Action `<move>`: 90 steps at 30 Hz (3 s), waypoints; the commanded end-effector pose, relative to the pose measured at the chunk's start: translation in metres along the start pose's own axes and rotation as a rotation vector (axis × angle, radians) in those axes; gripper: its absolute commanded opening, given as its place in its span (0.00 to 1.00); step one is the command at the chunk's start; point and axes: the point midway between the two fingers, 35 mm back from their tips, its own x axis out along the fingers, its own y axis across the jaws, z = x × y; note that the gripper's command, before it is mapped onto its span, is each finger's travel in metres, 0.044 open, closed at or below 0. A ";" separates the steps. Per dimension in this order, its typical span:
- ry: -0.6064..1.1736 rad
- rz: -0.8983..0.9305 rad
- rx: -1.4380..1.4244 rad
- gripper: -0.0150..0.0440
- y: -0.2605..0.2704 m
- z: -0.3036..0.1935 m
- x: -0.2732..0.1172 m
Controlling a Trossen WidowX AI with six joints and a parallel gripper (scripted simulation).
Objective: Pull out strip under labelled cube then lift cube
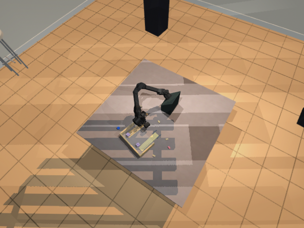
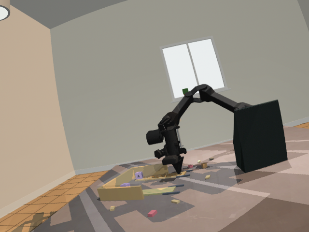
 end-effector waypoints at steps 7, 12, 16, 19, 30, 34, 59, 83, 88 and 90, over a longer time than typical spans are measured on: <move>0.001 0.003 -0.003 0.25 0.001 0.000 0.001; 0.001 0.003 -0.003 0.25 0.001 0.000 0.001; 0.001 0.003 -0.003 0.25 0.001 0.000 0.002; 0.001 0.003 -0.003 0.25 0.001 0.000 0.002; 0.001 0.003 -0.003 0.25 0.001 0.000 0.003; 0.001 0.003 -0.003 0.25 0.001 0.000 0.004; 0.002 0.003 -0.004 0.25 0.000 -0.024 0.005; 0.003 0.003 -0.005 0.25 -0.001 -0.060 0.006; 0.004 0.003 -0.006 0.25 -0.001 -0.067 0.006; 0.004 0.003 -0.006 0.25 -0.001 -0.070 0.006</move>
